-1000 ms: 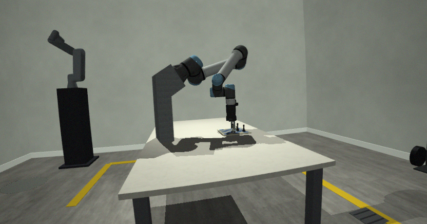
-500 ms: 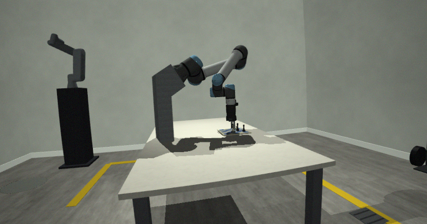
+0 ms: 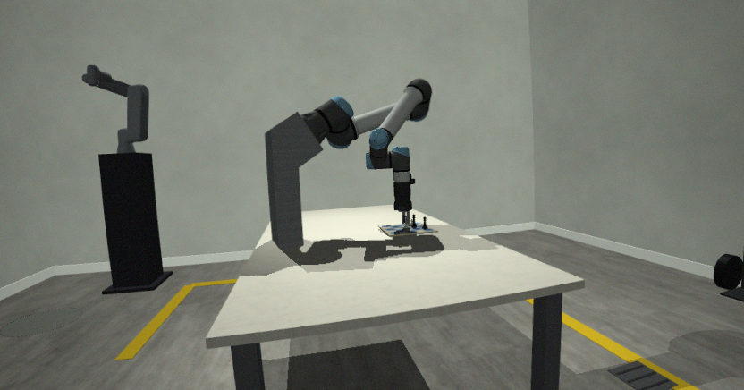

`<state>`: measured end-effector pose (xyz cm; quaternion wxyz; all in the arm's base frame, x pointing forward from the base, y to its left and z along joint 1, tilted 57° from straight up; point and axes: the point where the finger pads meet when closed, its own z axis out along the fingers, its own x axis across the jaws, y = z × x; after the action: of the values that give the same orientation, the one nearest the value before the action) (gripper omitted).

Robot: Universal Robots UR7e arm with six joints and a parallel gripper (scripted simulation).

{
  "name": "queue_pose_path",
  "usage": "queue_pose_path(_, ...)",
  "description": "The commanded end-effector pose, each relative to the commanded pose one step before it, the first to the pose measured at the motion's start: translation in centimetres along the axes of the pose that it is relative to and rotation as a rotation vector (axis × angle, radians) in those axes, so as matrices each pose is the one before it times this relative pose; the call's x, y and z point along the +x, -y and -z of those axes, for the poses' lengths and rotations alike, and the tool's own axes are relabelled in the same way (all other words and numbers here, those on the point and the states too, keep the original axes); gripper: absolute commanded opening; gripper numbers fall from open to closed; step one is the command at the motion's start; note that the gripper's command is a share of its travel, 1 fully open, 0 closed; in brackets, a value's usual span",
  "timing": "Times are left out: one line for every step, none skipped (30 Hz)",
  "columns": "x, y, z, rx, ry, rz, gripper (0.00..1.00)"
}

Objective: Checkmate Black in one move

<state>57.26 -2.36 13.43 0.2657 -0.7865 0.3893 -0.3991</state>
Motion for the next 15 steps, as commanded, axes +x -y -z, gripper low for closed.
queue_pose_path(0.018, 0.025, 0.024, 0.00046, -0.00068, 0.00038, 0.16)
queue_pose_path(0.0, 0.0, 0.0, 0.0, 0.0, 0.0, 0.16)
queue_pose_path(0.0, 0.0, 0.0, 0.0, 0.0, 0.0, 0.16)
queue_pose_path(0.0, 0.0, 0.0, 0.0, 0.0, 0.0, 0.32)
queue_pose_path(0.0, 0.0, 0.0, 0.0, 0.0, 0.0, 0.32)
queue_pose_path(0.0, 0.0, 0.0, 0.0, 0.0, 0.0, 0.32)
queue_pose_path(0.0, 0.0, 0.0, 0.0, 0.0, 0.0, 0.48)
queue_pose_path(0.0, 0.0, 0.0, 0.0, 0.0, 0.0, 0.48)
queue_pose_path(0.0, 0.0, 0.0, 0.0, 0.0, 0.0, 0.48)
queue_pose_path(0.0, 0.0, 0.0, 0.0, 0.0, 0.0, 0.48)
queue_pose_path(0.0, 0.0, 0.0, 0.0, 0.0, 0.0, 0.48)
queue_pose_path(0.0, 0.0, 0.0, 0.0, 0.0, 0.0, 0.63)
queue_pose_path(0.0, 0.0, 0.0, 0.0, 0.0, 0.0, 0.63)
queue_pose_path(0.0, 0.0, 0.0, 0.0, 0.0, 0.0, 0.63)
queue_pose_path(0.0, 0.0, 0.0, 0.0, 0.0, 0.0, 0.79)
